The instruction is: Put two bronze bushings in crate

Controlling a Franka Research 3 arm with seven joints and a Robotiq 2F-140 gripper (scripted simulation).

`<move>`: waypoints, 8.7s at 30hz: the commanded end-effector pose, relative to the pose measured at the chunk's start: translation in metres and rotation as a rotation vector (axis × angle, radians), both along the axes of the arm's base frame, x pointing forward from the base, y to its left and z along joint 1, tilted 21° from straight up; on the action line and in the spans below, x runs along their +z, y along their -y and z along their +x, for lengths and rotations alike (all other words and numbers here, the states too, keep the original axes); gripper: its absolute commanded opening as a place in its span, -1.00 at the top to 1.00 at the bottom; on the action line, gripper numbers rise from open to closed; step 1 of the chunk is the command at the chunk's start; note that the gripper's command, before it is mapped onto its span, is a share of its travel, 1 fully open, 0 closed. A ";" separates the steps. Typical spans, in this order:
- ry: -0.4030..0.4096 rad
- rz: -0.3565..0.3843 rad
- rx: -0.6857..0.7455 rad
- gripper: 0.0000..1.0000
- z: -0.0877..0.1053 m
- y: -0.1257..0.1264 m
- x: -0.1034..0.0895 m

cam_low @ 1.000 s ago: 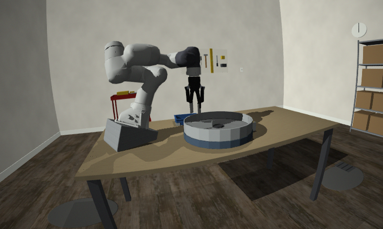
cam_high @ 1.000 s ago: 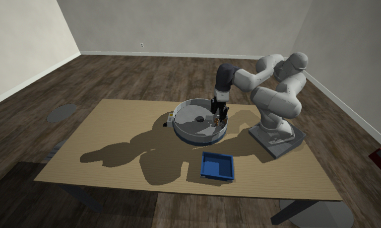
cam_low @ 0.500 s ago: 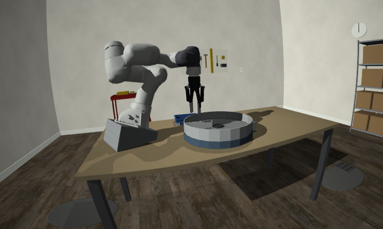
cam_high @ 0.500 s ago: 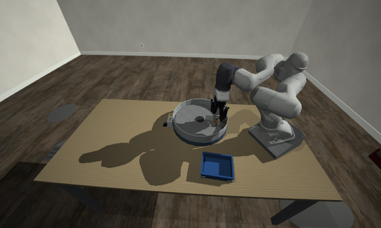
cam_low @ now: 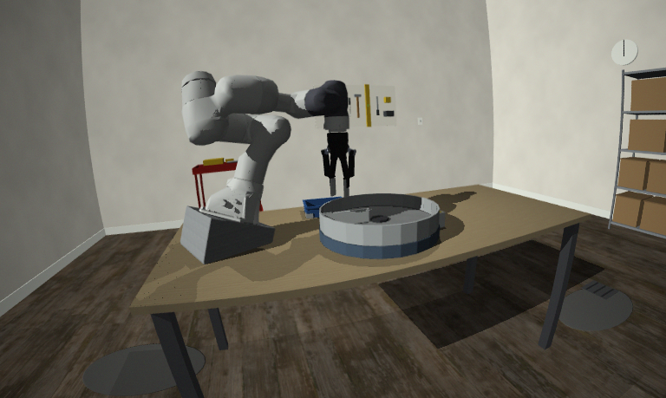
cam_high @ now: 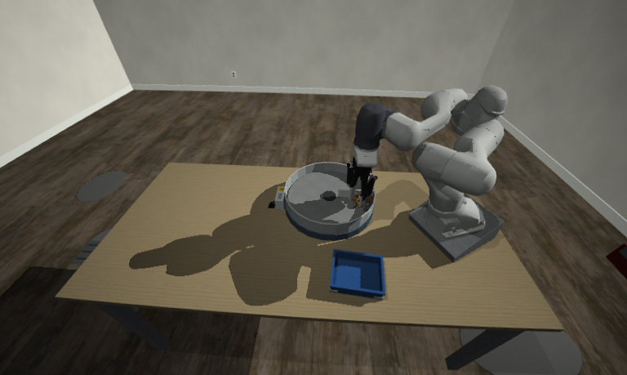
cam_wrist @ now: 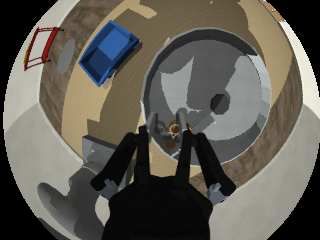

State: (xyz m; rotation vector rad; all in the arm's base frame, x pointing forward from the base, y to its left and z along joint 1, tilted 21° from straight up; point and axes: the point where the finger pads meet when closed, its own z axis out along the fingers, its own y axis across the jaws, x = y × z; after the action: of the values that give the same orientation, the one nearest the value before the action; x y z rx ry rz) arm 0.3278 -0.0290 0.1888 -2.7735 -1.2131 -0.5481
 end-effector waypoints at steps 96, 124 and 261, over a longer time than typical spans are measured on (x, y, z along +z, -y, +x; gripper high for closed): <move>-0.911 0.121 -0.949 0.87 -0.009 0.049 -0.011; -0.913 0.124 -0.948 0.87 -0.007 0.048 -0.010; -0.913 0.124 -0.948 0.87 -0.001 0.043 -0.032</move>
State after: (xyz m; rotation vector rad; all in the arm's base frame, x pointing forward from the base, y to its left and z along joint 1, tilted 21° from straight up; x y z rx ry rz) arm 0.3273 -0.0713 0.1582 -2.7279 0.3044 0.5818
